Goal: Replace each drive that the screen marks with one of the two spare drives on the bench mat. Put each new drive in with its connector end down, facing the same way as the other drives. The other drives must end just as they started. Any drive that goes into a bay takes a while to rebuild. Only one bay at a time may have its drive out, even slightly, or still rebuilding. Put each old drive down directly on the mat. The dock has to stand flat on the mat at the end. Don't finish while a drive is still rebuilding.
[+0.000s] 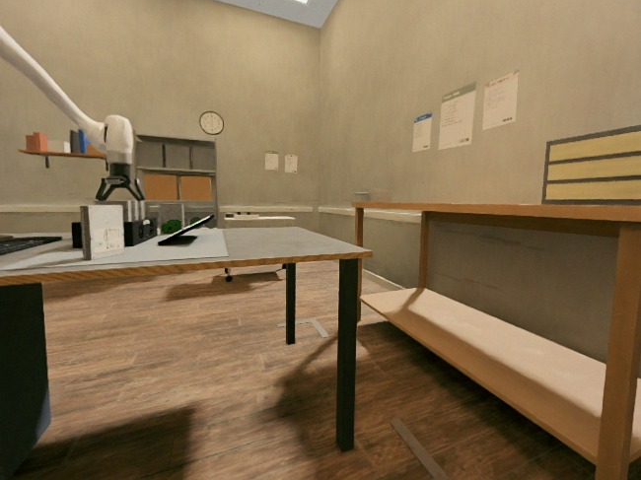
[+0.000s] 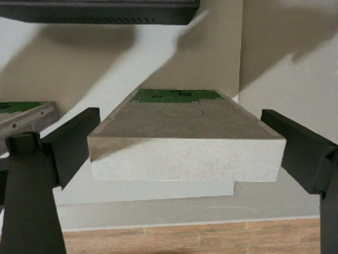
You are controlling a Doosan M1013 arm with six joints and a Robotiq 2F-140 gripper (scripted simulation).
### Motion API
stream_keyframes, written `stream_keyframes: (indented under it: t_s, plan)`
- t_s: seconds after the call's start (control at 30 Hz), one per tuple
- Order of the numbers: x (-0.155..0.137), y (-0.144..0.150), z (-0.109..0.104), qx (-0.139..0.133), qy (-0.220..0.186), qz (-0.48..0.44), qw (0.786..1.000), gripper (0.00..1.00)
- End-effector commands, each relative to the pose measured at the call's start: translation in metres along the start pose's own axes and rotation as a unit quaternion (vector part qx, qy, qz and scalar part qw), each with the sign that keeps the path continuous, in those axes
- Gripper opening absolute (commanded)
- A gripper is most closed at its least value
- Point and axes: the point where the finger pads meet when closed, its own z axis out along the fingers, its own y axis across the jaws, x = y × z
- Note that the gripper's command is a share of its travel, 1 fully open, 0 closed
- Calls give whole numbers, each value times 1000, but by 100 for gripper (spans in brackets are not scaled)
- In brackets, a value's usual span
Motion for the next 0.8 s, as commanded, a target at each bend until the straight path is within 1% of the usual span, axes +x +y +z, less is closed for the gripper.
stream_keyframes:
  t_s: [0.0, 0.3, 0.57, 0.77]
  plan:
    - [0, 0, 0, 0, 0, 0, 1000, 89]
    - [0, 0, -1, 0, 0, 0, 1000, 89]
    - [0, 0, -7, 0, 0, 0, 1000, 89]
    - [0, 0, -25, 0, 0, 0, 1000, 89]
